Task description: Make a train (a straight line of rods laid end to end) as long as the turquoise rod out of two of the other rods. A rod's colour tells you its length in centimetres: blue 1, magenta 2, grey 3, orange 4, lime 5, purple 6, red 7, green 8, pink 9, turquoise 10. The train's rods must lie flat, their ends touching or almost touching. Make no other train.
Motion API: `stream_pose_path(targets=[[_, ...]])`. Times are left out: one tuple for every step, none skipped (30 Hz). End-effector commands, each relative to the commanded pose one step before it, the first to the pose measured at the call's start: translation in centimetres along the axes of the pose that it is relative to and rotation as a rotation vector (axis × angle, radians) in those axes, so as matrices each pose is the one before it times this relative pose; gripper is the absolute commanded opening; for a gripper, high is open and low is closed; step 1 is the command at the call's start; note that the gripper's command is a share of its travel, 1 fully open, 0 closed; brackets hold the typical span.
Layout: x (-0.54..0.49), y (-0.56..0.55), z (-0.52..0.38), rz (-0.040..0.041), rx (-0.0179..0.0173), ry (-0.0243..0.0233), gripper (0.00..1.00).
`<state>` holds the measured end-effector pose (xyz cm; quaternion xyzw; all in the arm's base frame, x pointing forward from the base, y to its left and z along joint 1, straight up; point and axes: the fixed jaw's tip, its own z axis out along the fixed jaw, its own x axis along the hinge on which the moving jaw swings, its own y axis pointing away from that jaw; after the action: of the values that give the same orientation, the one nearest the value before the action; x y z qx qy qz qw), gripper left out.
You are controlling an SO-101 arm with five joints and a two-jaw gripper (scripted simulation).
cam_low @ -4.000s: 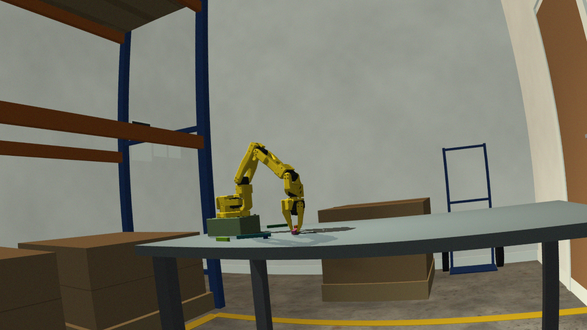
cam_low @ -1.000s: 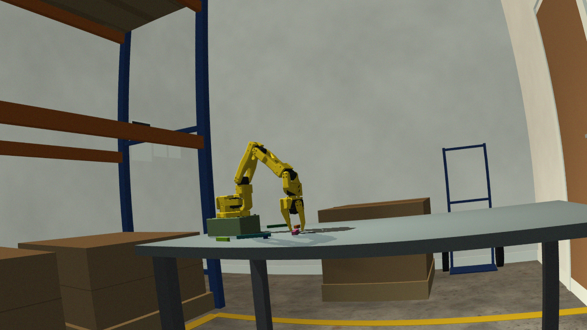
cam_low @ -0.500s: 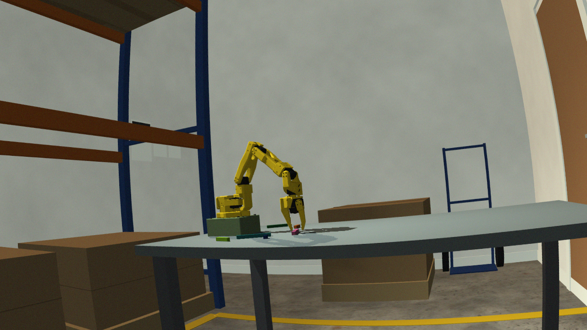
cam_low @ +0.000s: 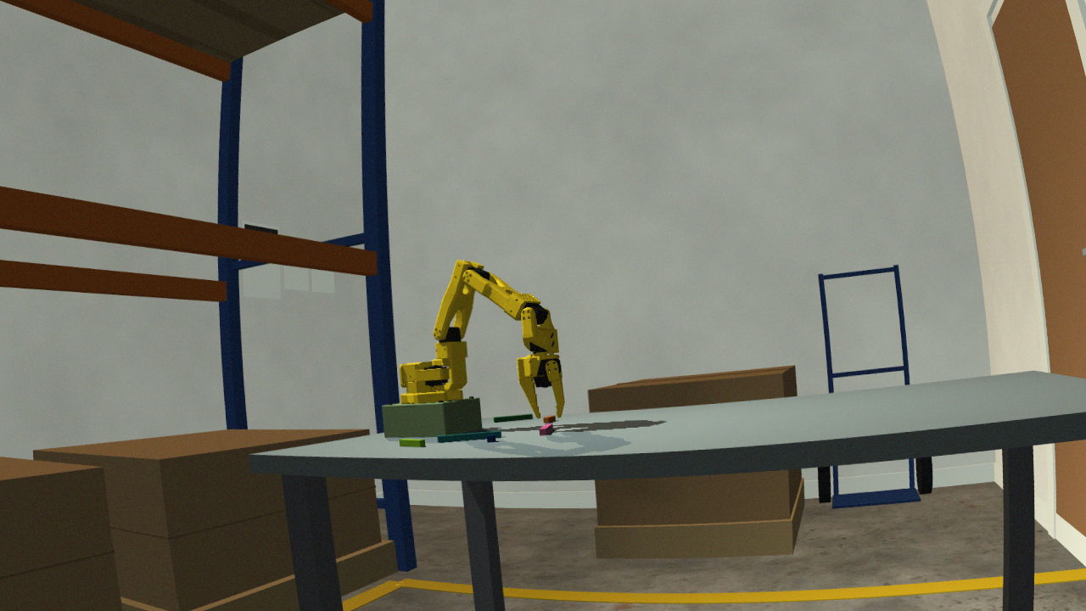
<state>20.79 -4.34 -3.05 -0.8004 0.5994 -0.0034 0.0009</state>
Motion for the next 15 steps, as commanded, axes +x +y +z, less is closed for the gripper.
stream_pose_path(targets=[[0.092, 0.188, -0.5044, 0.00134, 0.00077, -0.00111, 0.17], [-0.001, 0.002, -0.0451, 0.0, 0.0, 0.0, 0.17], [-0.001, 0.002, -0.0328, 0.0, 0.0, 0.0, 0.17], [-0.001, 0.001, -0.0214, 0.0, 0.0, 0.0, 0.17], [0.0, 0.001, -0.0118, 0.0, 0.0, 0.0, 0.17], [0.0, 0.0, 0.0, 0.0, 0.0, 0.0, 0.17], [0.0, 0.0, 0.0, 0.0, 0.0, 0.0, 0.17], [0.0, 0.0, -0.0047, 0.0, 0.0, 0.0, 0.17], [0.0, 0.0, -0.0007, 0.0, 0.0, 0.0, 0.17], [0.0, 0.0, -0.001, 0.0, 0.0, 0.0, 0.17], [0.0, 0.0, -0.0069, 0.0, 0.0, 0.0, 0.17], [0.001, -0.001, -0.0175, 0.0, 0.0, 0.0, 0.17], [0.001, -0.002, -0.0317, 0.0, 0.0, 0.0, 0.17], [0.002, -0.003, -0.0485, 0.0, 0.0, 0.0, 0.17], [0.002, -0.004, -0.0668, 0.0, 0.0, 0.0, 0.17]])
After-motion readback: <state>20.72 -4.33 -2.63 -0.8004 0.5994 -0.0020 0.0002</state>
